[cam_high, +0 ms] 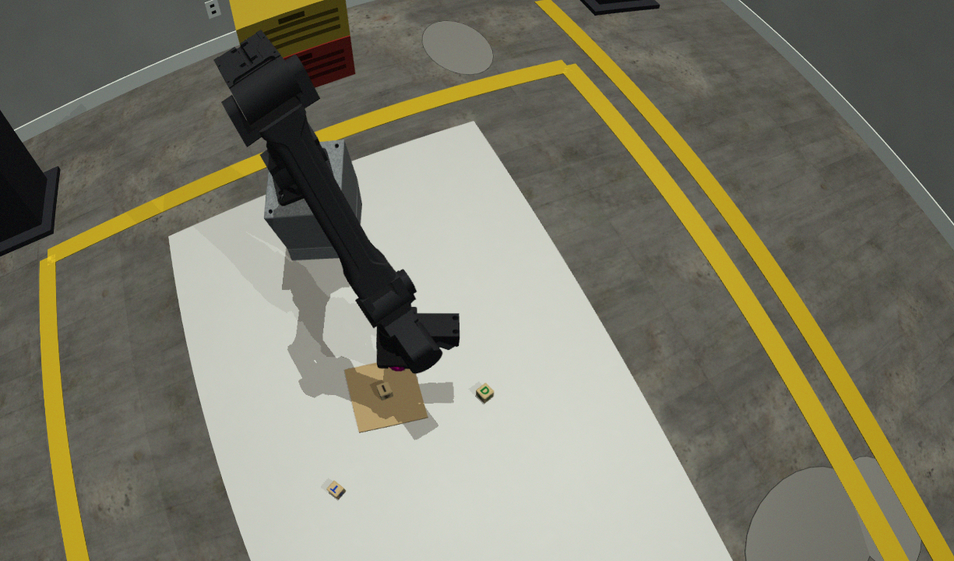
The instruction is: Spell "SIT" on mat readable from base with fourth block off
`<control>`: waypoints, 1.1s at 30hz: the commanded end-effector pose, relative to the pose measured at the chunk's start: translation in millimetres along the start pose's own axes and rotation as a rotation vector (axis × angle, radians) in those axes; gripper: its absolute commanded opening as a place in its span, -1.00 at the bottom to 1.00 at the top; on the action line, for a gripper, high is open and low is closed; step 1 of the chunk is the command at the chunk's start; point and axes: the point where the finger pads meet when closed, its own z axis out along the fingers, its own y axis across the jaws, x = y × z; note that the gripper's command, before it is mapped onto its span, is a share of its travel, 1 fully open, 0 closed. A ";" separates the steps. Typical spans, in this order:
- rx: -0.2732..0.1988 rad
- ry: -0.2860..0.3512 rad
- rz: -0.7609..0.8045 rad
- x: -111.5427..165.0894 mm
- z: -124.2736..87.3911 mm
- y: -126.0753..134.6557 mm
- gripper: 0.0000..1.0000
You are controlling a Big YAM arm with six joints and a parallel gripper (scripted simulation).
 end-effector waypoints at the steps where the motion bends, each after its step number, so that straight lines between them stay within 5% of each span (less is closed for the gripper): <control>1: 0.028 -0.044 -0.188 -4.2 -11.8 -20.0 -0.57; 4: 0.042 -0.076 -0.392 -3.9 -11.9 -20.3 -0.57; 18: 0.029 -0.073 -0.401 -3.4 -6.8 -16.4 -0.57; 33: 0.022 -0.070 -0.401 -7.1 42.2 -18.6 -0.57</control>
